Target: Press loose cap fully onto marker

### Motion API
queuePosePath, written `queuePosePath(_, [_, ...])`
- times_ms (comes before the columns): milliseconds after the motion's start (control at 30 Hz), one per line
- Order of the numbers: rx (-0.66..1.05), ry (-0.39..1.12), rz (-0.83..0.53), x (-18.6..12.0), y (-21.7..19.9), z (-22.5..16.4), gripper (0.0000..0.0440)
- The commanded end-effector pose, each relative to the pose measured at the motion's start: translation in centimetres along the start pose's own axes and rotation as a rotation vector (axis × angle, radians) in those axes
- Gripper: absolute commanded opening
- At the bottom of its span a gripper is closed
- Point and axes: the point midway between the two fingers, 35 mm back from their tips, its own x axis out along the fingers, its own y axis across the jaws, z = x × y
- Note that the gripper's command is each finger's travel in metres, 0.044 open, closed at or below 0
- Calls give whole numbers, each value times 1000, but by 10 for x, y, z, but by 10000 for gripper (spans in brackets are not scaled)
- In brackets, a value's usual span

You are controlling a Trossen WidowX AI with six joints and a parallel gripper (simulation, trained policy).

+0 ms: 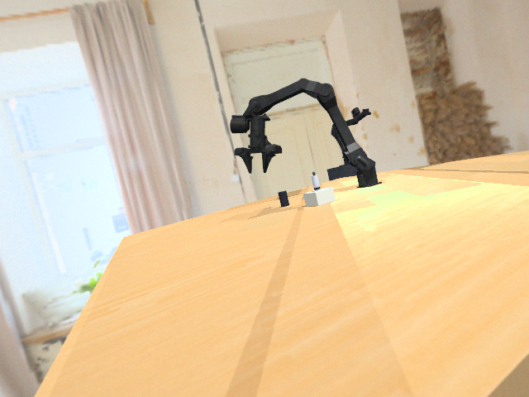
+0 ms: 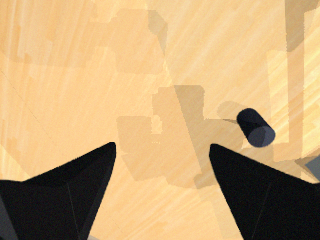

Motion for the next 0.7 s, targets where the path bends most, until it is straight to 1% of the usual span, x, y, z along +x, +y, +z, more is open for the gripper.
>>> queuePosePath(0, [2, -28, -41, 11, -7, -2, 314])
queuePosePath(667, [-23, -120, -173, 36, -42, -20, 313])
